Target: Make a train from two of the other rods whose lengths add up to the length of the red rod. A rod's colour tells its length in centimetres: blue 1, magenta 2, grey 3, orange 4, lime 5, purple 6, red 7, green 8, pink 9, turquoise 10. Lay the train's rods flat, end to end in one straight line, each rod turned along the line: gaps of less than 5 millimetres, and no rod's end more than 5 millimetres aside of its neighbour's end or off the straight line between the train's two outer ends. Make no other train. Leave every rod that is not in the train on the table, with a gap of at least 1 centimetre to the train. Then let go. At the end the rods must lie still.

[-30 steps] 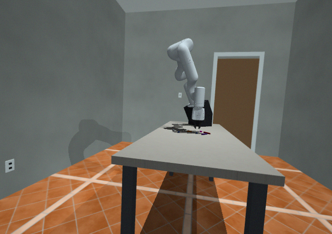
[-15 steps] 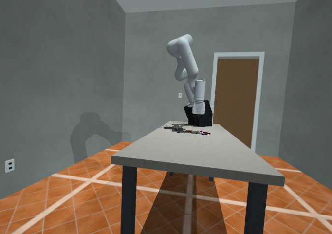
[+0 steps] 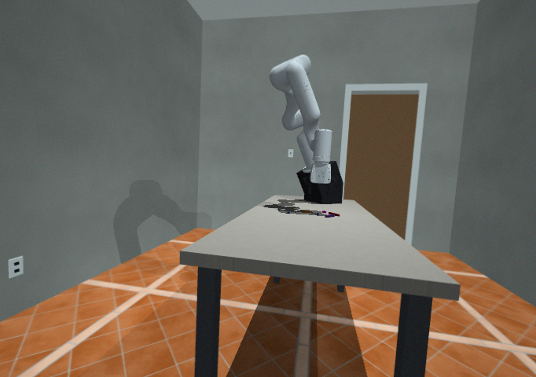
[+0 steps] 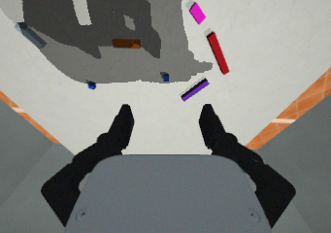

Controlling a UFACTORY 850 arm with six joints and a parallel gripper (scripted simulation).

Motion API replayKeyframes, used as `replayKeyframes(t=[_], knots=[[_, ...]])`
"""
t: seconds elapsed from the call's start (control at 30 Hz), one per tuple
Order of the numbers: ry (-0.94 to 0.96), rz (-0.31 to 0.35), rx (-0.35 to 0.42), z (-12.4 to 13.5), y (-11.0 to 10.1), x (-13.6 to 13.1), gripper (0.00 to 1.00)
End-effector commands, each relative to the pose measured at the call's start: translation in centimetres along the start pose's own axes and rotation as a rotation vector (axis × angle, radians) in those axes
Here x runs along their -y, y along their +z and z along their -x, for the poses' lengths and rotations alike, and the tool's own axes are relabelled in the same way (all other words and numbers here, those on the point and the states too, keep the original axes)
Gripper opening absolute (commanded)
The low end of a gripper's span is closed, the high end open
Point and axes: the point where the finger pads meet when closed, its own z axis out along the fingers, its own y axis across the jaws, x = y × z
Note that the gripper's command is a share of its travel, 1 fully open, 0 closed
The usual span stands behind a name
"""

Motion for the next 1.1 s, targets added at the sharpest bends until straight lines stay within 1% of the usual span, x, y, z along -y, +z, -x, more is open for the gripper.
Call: replayKeyframes(t=[0.0, 0.3, 0.43, 0.53, 0.8, 0.87, 0.93, 1.07], knots=[[0.000, 0.000, 0.001, 0.1, 0.0, 0.0, 1.00], [-0.004, 0.000, 0.001, 0.1, 0.0, 0.0, 1.00], [-0.043, 0.000, 0.001, 0.1, 0.0, -0.1, 1.00], [-0.115, 0.000, 0.001, 0.2, 0.1, -0.3, 1.00], [-0.392, 0.000, 0.002, 0.6, 0.4, -0.9, 1.00], [-0.392, 0.000, 0.002, 0.6, 0.4, -0.9, 1.00], [-0.508, 0.000, 0.002, 0.7, 0.5, -1.2, 1.00], [-0.618, 0.000, 0.002, 0.8, 0.6, -1.5, 1.00]])
